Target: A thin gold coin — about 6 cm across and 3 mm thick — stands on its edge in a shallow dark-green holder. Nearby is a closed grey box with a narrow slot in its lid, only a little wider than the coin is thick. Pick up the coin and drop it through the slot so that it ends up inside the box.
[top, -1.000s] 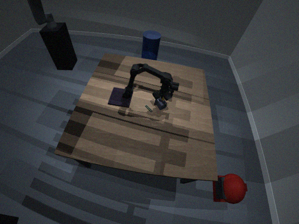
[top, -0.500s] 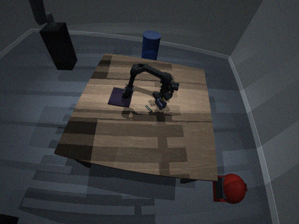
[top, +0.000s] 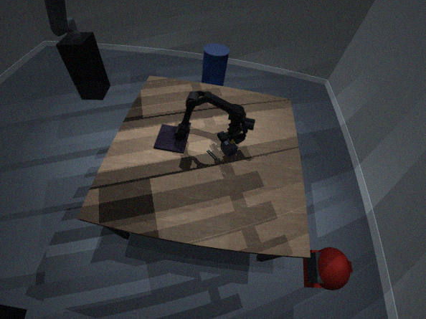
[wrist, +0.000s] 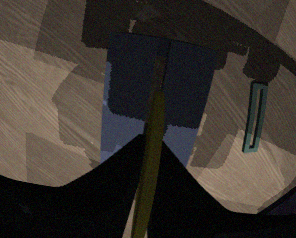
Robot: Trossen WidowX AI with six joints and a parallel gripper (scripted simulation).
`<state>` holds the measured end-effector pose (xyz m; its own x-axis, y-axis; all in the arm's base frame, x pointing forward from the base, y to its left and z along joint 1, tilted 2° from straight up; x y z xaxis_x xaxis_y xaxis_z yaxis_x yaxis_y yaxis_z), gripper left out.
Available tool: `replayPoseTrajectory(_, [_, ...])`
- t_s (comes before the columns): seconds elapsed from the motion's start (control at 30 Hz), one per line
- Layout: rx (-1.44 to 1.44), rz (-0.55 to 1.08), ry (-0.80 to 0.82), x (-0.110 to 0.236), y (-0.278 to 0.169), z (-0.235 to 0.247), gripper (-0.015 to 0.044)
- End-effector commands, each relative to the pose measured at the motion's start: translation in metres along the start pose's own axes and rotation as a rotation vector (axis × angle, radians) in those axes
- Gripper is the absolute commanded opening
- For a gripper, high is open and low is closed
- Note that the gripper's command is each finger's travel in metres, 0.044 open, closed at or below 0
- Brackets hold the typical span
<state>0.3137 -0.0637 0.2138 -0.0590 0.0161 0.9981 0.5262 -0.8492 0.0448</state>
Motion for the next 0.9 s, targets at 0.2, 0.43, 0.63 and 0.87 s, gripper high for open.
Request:
replayPoseTrajectory(0.2, [-0.003,-0.001,0.001,-0.0059,0.0001,0.0001,0.0])
replayPoseTrajectory(0.43, [0.0,0.0,0.0,-0.0073,0.0,0.0,0.0026])
replayPoseTrajectory(0.63, [0.0,0.0,0.0,-0.0073,0.0,0.0,0.0161])
replayPoseTrajectory(0.87, [0.0,0.0,0.0,-0.0073,0.0,0.0,0.0161])
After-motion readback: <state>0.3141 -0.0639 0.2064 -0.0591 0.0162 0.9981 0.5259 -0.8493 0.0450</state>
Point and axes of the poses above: the point midway between the two fingers, 35 mm back from their tips, its own x axis back along the fingers, its own z axis across the jaws, y = z × x, the point moved 8 cm from there along x, back along the fingers, and after that the axes turned 3 degrees about x, right-handed, at the moved point
